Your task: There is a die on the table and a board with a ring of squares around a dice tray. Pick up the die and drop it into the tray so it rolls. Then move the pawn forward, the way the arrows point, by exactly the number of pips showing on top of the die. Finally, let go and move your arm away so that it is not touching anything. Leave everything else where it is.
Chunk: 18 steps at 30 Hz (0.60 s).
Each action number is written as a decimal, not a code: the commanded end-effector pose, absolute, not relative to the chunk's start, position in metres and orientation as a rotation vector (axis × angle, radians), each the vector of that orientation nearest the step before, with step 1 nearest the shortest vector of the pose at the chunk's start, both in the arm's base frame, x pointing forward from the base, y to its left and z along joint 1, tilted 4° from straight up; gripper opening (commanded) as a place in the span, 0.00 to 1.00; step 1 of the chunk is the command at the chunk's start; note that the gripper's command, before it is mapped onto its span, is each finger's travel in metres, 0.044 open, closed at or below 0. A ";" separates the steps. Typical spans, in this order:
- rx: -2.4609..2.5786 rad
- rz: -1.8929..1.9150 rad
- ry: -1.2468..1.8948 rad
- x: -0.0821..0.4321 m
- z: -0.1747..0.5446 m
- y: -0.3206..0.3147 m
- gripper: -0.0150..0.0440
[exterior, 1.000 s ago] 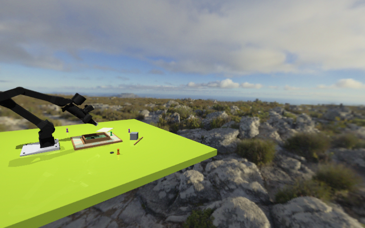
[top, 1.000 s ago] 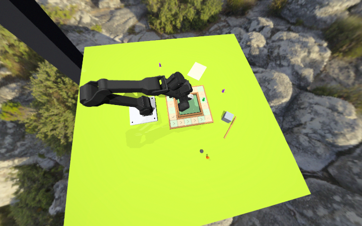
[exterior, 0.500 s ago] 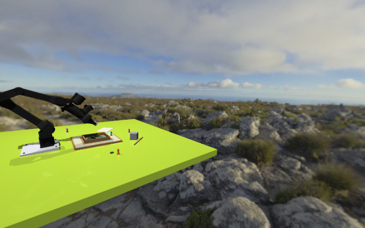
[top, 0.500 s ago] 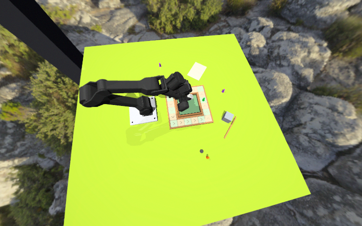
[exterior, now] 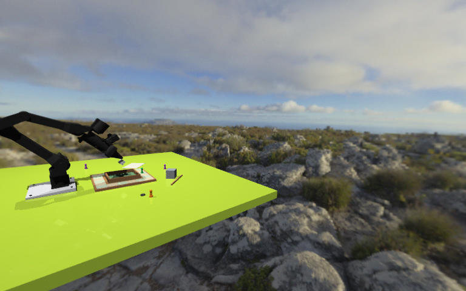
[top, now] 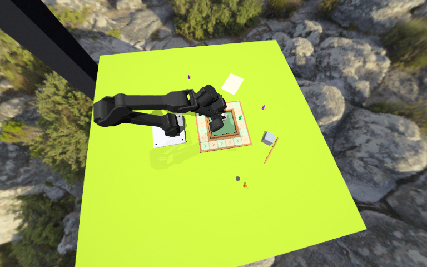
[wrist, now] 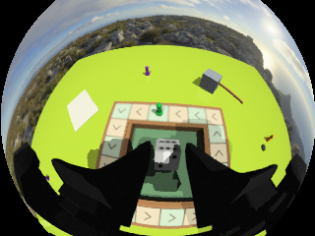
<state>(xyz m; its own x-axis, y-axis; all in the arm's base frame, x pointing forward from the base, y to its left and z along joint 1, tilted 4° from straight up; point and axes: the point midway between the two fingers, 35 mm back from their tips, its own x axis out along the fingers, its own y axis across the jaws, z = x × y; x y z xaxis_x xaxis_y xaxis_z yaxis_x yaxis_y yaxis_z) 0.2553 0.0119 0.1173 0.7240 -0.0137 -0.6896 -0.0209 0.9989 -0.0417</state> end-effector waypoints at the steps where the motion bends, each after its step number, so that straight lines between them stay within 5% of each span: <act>1: -0.049 0.003 0.761 0.256 0.124 0.012 0.70; 8: -0.054 0.000 0.759 0.257 0.157 0.014 1.00; 18: -0.063 -0.009 1.155 0.269 0.136 0.013 1.00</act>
<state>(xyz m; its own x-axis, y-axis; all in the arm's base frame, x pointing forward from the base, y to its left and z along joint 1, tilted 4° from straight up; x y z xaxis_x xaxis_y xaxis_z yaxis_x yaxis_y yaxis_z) 0.2637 0.0130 0.1454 0.5466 -0.0370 -0.8366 -0.0264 0.9978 -0.0614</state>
